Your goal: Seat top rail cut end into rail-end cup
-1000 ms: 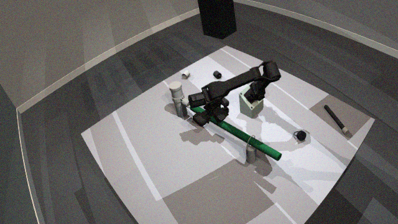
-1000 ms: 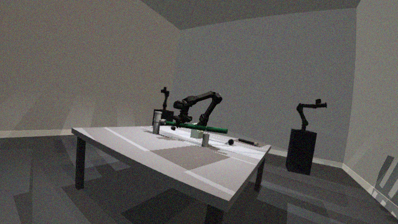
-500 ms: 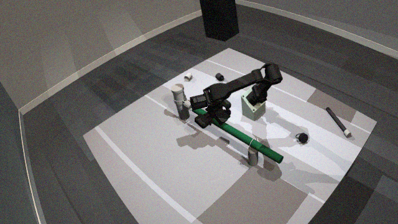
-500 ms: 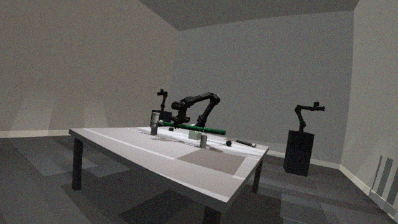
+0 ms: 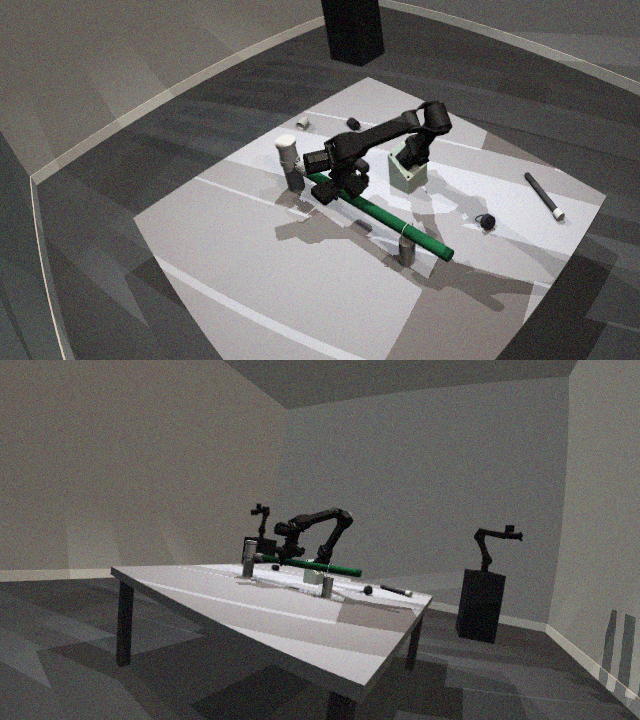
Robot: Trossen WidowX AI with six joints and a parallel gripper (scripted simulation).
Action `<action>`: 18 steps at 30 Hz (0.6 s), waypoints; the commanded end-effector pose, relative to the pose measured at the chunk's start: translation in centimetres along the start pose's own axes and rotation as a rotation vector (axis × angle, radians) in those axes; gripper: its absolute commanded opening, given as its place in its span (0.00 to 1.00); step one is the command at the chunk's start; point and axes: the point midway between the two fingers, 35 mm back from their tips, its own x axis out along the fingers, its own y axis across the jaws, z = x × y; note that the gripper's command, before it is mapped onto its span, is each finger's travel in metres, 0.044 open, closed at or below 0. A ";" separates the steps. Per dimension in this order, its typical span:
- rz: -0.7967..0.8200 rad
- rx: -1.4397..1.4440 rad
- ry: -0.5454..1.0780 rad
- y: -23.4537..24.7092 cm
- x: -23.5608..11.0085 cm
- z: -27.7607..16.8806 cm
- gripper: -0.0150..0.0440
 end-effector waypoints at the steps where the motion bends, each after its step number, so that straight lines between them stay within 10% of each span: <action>1: -0.002 0.004 0.009 0.0 0.1 -0.9 0.25; 18: 0.004 0.003 -0.007 0.1 0.6 -1.2 0.25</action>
